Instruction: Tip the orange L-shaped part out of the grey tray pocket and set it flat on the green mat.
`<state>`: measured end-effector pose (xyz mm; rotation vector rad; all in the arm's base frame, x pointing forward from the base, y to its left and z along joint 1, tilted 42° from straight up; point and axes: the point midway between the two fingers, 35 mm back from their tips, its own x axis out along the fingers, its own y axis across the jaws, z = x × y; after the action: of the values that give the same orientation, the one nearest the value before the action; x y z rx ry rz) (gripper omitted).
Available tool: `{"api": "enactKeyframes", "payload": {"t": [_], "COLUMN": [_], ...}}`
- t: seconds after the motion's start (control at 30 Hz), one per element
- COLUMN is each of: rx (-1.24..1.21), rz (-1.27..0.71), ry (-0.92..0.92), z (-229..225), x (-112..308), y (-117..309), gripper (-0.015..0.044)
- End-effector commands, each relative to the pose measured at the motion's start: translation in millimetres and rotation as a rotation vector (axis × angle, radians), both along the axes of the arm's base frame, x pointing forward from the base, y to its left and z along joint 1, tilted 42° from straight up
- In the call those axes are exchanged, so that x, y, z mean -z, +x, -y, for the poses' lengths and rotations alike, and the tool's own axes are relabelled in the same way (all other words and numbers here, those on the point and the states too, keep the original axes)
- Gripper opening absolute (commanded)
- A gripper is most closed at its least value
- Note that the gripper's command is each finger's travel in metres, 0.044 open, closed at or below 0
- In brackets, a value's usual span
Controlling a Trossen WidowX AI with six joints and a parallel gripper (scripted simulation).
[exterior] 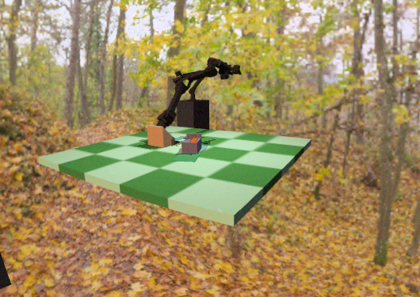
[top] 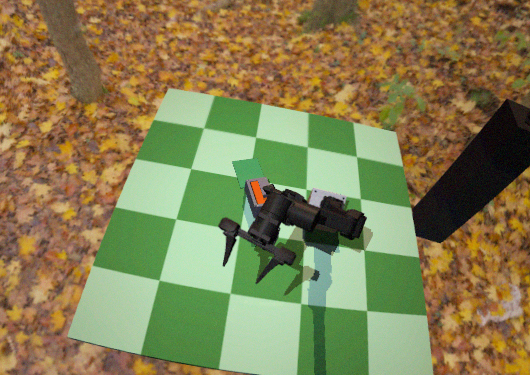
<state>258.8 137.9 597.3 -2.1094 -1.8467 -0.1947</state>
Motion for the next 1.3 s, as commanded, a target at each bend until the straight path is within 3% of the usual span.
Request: {"api": "enactKeyframes", "payload": {"t": [0.0,0.07,0.17,0.27,0.5,0.77,1.0,1.27], "rx": [0.002,0.013,0.054,0.080,0.177,0.300,0.442,0.649], "rz": [-0.027,-0.161,-0.521,-0.701,-1.219,-1.727,-2.188,-2.703], "ry": [0.005,0.031,0.110,0.153,0.300,0.465,0.633,0.834], "z": [1,5,19,28,55,84,107,125], "x": [2,12,48,70,150,245,334,422], "y": [4,24,76,100,152,175,165,117], "gripper": [0.0374,0.0321,0.0242,0.0180,0.0180,0.0180,0.0180,0.0180]}}
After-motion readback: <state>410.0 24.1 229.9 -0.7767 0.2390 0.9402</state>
